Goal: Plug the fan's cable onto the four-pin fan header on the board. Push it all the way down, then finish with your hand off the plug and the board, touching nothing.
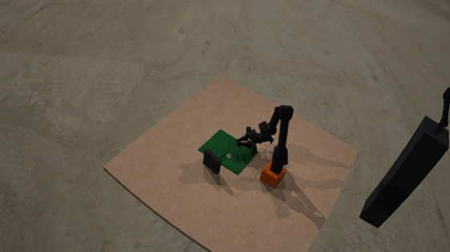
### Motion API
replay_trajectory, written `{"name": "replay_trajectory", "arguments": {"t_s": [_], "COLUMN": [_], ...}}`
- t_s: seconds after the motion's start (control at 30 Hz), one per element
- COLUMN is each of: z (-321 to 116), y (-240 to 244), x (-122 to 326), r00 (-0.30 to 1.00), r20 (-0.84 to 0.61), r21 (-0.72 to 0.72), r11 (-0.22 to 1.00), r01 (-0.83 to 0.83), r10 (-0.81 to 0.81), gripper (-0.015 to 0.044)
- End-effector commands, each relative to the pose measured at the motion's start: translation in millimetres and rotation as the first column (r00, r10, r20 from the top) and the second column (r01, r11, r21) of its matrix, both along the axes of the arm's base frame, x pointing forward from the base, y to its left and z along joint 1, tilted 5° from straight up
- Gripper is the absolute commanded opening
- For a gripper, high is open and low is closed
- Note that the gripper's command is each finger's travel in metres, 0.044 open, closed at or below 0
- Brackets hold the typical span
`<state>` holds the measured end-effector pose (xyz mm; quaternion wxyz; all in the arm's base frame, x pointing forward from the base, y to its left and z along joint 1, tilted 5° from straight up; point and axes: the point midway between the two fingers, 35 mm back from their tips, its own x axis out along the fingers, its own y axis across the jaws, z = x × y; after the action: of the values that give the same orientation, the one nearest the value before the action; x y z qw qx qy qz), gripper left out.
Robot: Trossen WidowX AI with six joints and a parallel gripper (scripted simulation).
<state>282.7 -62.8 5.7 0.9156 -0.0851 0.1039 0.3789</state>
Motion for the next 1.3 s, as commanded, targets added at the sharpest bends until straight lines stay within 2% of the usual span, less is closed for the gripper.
{"name": "replay_trajectory", "arguments": {"t_s": [0.0, 1.27], "z": [-3.8, -38.2], "y": [0.7, -2.4], "x": [0.4, 0.5], "r00": [1.000, 1.000], "r20": [-0.004, -0.005], "r21": [0.002, 0.002], "r11": [1.000, 1.000], "r01": [0.001, 0.001], "r10": [-0.001, -0.001], "gripper": [0.0000, 0.0000]}}
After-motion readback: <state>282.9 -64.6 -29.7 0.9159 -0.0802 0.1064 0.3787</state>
